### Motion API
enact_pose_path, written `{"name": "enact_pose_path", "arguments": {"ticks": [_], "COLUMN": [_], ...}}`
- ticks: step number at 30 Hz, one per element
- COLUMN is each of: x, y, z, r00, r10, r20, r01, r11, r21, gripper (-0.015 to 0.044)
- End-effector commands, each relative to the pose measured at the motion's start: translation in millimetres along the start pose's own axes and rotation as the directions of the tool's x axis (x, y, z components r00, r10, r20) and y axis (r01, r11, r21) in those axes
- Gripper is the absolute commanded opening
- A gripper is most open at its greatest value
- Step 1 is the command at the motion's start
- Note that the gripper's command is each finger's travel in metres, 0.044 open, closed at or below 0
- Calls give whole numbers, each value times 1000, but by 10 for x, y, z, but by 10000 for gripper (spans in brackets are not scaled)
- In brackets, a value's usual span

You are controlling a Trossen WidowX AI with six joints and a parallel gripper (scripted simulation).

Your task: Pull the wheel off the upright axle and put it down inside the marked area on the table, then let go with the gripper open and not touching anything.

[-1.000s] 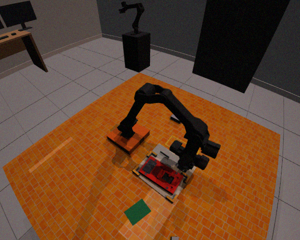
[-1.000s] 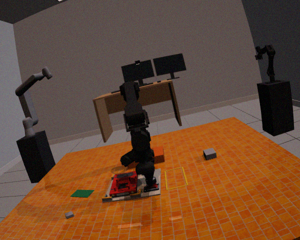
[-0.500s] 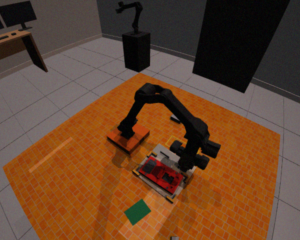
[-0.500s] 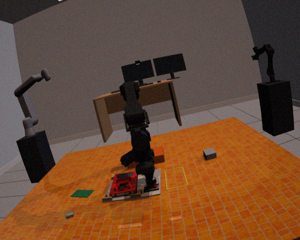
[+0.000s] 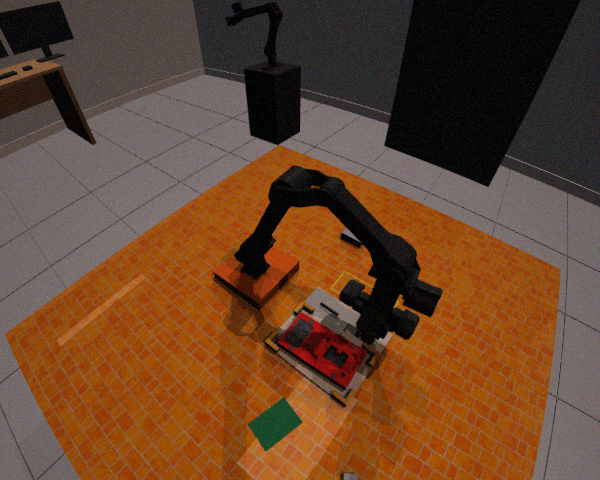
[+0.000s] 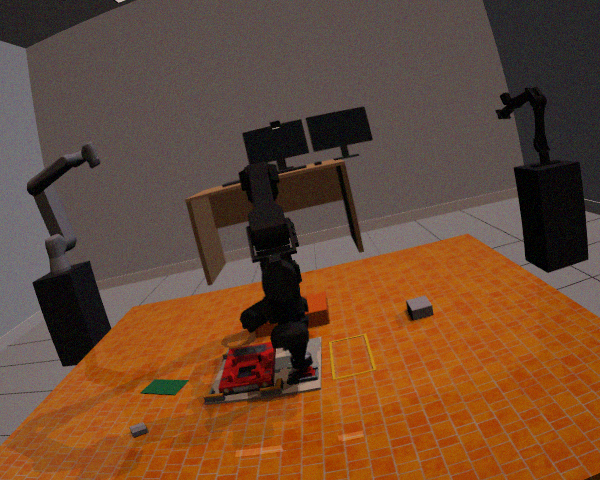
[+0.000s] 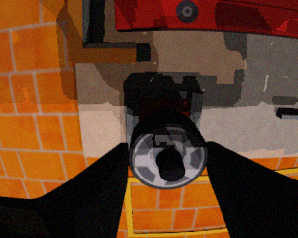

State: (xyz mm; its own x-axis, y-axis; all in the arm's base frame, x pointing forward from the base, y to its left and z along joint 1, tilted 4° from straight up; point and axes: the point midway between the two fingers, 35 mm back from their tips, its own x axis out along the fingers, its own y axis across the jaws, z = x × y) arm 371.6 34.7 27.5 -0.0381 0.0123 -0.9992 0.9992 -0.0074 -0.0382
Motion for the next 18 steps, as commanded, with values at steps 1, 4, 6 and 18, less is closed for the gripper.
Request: {"name": "enact_pose_path", "arguments": {"ticks": [1,4,6,18], "x": [-30,-40,-46,-86], "y": [-3,-2,-2,0], "z": [-1,-1,-1,-1], "r00": [1000,1000,1000,1000], "r10": [0,0,0,-1], "r20": [-1,-1,-1,-1], "r01": [0,0,0,1], "r11": [1000,1000,1000,1000], "r21": [0,0,0,0], "gripper": [0,0,0,0]}}
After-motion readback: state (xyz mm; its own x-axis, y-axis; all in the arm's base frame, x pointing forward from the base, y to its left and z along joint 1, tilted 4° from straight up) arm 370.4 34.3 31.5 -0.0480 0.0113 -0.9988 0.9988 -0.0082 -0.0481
